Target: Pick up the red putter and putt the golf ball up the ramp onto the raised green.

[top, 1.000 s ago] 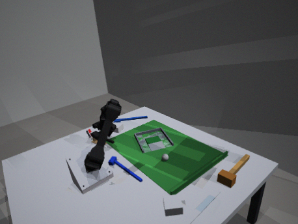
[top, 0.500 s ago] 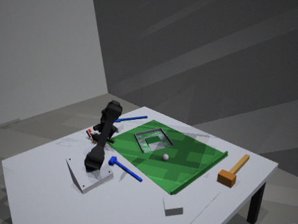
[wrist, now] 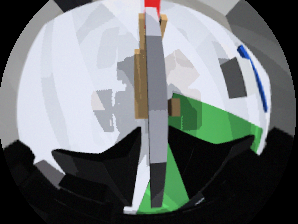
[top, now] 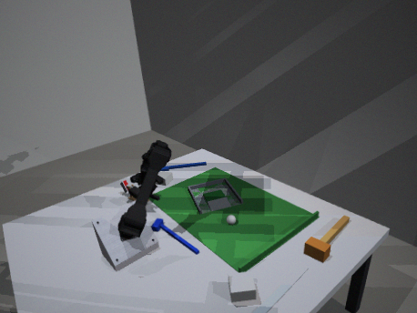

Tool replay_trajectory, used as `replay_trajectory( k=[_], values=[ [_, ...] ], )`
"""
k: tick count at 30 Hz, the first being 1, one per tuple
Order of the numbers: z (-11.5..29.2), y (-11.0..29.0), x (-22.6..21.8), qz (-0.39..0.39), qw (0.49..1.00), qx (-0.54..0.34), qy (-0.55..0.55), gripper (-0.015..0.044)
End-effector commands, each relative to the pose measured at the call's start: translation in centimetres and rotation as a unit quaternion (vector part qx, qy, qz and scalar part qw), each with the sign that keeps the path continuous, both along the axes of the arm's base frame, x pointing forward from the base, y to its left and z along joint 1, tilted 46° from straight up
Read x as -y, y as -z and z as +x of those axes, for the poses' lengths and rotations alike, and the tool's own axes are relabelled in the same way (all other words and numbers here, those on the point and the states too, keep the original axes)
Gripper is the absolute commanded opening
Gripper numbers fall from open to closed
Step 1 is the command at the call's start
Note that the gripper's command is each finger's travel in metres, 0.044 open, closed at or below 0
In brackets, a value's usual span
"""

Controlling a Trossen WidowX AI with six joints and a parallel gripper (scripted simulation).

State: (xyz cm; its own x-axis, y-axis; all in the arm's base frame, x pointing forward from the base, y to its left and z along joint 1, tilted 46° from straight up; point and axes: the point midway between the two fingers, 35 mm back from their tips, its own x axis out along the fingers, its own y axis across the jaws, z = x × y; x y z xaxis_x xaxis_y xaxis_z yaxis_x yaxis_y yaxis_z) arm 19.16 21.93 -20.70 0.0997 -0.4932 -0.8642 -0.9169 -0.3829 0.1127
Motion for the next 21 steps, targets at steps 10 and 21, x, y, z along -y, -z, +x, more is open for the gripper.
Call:
replay_trajectory(
  k=[10,21],
  values=[
    [-0.1,-0.5,-0.6,0.000,1.000,0.000,0.000,0.0000],
    [-1.7,-6.1,-6.2,0.002,1.000,-0.002,0.000,0.0000]
  ],
)
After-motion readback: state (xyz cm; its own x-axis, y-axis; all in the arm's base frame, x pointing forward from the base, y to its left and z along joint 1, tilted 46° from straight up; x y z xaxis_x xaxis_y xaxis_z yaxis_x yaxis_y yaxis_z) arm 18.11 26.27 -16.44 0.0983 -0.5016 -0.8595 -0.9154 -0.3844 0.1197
